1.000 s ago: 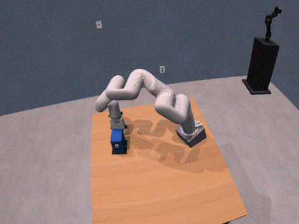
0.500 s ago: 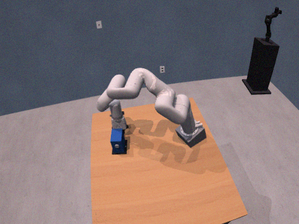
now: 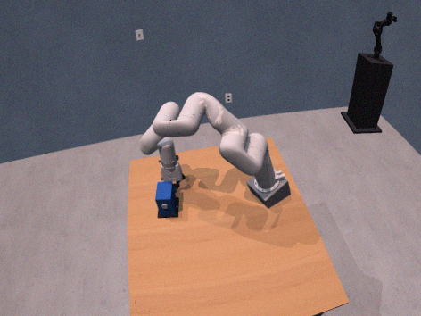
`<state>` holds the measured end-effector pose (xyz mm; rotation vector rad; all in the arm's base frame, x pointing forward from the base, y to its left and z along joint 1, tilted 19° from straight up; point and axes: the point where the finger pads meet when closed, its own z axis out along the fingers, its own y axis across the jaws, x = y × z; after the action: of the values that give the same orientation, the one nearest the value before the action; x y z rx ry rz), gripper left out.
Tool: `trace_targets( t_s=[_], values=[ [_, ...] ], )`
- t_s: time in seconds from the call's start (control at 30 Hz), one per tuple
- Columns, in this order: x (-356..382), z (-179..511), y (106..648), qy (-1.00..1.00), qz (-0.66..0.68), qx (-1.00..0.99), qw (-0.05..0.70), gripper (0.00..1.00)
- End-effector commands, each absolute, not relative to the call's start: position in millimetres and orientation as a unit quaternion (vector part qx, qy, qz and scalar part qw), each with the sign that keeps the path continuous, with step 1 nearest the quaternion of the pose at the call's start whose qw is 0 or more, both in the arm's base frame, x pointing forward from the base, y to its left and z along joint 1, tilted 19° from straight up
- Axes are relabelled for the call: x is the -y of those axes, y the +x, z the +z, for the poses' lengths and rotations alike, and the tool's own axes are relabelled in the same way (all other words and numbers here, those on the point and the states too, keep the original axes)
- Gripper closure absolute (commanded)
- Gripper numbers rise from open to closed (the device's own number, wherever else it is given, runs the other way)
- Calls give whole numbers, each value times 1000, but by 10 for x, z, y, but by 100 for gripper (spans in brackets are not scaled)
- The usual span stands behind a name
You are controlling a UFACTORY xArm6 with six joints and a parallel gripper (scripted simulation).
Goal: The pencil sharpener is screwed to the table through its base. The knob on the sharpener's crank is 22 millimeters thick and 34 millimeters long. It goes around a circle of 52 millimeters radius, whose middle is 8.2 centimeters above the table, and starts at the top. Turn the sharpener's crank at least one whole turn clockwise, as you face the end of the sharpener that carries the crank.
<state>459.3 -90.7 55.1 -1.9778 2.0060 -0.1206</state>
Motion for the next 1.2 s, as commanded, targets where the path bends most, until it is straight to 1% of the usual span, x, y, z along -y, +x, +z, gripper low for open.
trace_targets(
  t_s=[0.0, 0.47, 1.17],
  values=[
    [925, 635, 4471, -692, -44, -702, 162, 100],
    [956, 809, 4321, -692, -44, -702, 162, 100],
    [963, 846, 4303, -692, -44, -702, 162, 100]
  ],
)
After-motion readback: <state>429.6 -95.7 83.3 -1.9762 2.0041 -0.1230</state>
